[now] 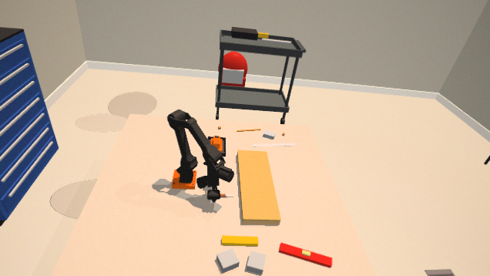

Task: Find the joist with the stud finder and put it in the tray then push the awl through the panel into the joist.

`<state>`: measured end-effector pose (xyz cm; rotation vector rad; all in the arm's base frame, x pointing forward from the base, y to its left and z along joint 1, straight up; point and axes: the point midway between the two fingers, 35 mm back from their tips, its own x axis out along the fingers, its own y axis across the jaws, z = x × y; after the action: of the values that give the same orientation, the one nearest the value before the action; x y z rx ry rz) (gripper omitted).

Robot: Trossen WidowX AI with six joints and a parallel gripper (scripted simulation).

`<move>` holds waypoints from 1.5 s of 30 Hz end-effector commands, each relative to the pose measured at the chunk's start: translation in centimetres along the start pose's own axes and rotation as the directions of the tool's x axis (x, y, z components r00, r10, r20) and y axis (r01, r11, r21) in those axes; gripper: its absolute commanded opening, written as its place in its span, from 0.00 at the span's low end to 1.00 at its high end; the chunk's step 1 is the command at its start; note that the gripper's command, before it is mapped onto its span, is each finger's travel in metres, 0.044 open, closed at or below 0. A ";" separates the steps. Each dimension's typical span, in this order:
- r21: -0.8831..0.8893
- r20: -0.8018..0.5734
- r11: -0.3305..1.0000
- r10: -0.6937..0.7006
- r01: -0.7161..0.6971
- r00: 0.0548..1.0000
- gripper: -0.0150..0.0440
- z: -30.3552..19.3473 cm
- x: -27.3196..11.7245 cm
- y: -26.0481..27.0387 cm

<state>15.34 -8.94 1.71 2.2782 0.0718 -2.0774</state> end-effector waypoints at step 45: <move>-0.005 0.006 1.000 -0.001 0.001 1.000 0.25 -0.9 -11.8 0.0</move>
<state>15.28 -8.89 11.69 2.2632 0.0864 -2.1047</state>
